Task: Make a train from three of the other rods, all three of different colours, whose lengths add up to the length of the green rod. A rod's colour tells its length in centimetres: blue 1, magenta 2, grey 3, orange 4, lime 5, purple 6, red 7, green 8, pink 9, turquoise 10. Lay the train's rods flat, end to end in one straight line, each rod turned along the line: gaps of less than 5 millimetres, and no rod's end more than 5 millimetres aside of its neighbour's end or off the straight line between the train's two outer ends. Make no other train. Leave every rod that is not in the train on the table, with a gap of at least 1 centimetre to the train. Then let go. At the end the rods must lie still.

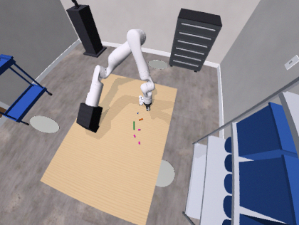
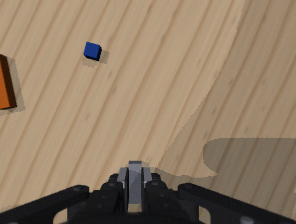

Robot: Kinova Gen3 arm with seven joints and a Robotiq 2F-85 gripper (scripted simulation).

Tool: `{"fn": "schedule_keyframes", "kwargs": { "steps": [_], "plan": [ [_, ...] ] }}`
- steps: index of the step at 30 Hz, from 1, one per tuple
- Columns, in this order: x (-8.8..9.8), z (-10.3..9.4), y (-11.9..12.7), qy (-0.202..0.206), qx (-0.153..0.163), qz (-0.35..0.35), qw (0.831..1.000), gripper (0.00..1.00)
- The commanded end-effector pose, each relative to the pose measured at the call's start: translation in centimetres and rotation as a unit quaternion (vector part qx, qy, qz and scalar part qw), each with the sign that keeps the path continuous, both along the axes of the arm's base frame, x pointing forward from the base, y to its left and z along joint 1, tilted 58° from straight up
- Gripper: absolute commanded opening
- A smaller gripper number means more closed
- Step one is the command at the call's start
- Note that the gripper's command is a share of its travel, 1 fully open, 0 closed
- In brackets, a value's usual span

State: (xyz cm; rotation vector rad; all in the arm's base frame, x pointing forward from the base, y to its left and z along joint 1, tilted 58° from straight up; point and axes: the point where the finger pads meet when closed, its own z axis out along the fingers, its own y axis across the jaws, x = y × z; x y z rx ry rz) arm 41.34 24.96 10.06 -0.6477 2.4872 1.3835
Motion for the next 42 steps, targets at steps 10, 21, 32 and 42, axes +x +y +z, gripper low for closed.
{"fn": "schedule_keyframes", "kwargs": {
  "steps": [10,21,32,42],
  "plan": [
    [0.1,0.1,-0.2,0.0,0.0,-0.001,1.0,0.05],
    [0.1,2.5,-4.1,0.0,0.0,-0.001,1.0,0.05],
    [0.2,5.1,-8.2,0.0,0.0,-0.001,1.0,0.05],
    [0.2,5.3,-8.5,0.0,0.0,-0.001,1.0,0.05]
  ]
}}
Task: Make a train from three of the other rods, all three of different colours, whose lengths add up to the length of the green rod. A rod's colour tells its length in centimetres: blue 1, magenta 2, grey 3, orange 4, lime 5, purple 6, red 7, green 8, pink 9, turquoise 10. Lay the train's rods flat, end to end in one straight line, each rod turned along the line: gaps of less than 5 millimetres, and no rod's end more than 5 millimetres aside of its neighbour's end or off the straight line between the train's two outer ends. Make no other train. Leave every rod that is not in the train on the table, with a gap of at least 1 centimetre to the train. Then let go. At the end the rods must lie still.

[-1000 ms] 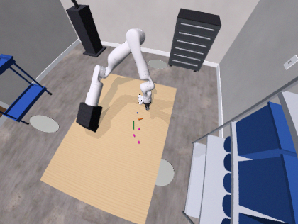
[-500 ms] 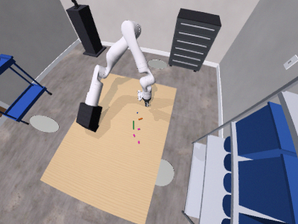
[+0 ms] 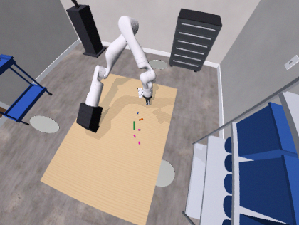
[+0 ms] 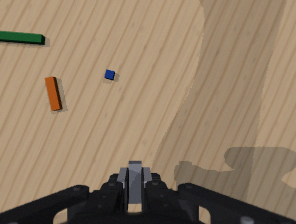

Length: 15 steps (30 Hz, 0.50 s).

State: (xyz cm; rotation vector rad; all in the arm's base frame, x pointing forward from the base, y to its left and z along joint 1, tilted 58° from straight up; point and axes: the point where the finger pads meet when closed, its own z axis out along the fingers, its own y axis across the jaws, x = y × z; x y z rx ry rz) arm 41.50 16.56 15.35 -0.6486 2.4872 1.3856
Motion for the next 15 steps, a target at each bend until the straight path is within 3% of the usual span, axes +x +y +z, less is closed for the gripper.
{"fn": "schedule_keyframes", "kwargs": {
  "steps": [1,5,8,11,15],
  "plan": [
    [0.1,0.0,-0.1,-0.001,-0.001,-0.001,1.0,0.05],
    [-0.3,-0.5,-0.5,0.007,-0.001,-0.007,1.0,0.05],
    [-2.8,-3.7,-2.7,0.065,-0.003,-0.044,0.997,0.05],
    [-4.9,-5.7,-3.9,0.106,-0.003,-0.068,0.992,0.05],
    [-5.0,-5.9,-4.0,0.109,-0.003,-0.07,0.992,0.05]
  ]
}}
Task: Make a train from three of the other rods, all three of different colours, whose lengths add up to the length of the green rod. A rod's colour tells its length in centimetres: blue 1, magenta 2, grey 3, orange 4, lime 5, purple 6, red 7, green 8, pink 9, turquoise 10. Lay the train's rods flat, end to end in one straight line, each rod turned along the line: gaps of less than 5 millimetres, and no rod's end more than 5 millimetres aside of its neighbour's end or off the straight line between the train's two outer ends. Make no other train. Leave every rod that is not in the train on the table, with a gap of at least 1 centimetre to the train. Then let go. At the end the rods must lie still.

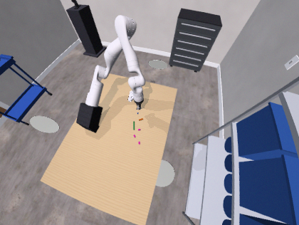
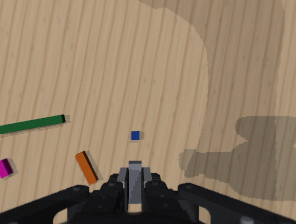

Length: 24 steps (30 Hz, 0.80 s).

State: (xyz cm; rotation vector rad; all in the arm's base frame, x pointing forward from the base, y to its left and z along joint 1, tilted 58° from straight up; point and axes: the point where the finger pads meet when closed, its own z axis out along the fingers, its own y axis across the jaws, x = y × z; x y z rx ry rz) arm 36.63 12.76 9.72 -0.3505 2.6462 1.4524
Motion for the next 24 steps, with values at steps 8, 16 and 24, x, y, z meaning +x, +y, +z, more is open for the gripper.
{"fn": "schedule_keyframes", "kwargs": {
  "steps": [8,16,24],
  "plan": [
    [-0.2,-0.2,-0.2,0.005,0.004,-0.005,1.0,0.05],
    [-0.2,-0.3,0.0,0.005,0.004,-0.005,1.0,0.05],
    [-0.2,-1.4,1.7,0.005,0.004,-0.005,1.0,0.05]
  ]
}}
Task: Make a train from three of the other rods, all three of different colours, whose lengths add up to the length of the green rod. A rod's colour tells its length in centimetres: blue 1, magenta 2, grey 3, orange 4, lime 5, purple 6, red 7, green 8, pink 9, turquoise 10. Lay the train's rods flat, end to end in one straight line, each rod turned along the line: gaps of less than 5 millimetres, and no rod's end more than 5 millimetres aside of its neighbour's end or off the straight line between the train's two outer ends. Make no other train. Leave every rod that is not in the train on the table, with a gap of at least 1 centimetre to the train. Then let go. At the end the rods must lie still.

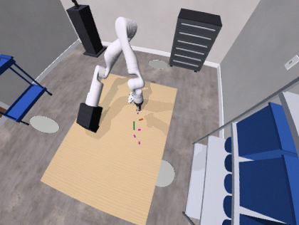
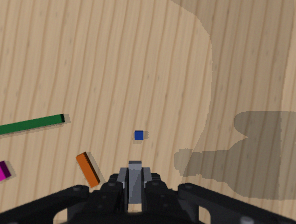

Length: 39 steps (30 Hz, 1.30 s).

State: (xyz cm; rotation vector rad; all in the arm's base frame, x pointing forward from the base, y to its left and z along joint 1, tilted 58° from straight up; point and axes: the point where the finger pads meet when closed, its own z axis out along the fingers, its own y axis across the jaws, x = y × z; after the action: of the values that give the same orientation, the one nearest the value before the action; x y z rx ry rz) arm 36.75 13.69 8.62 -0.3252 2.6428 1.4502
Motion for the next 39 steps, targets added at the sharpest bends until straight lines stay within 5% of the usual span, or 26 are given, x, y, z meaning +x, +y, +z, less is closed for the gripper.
{"fn": "schedule_keyframes", "kwargs": {
  "steps": [1,18,39],
  "plan": [
    [-0.3,-0.6,1.1,0.004,0.004,0.004,1.0,0.05],
    [-0.4,-3.6,5.9,0.004,0.004,0.004,1.0,0.05],
    [-0.4,-3.8,6.3,0.004,0.004,0.004,1.0,0.05]
  ]
}}
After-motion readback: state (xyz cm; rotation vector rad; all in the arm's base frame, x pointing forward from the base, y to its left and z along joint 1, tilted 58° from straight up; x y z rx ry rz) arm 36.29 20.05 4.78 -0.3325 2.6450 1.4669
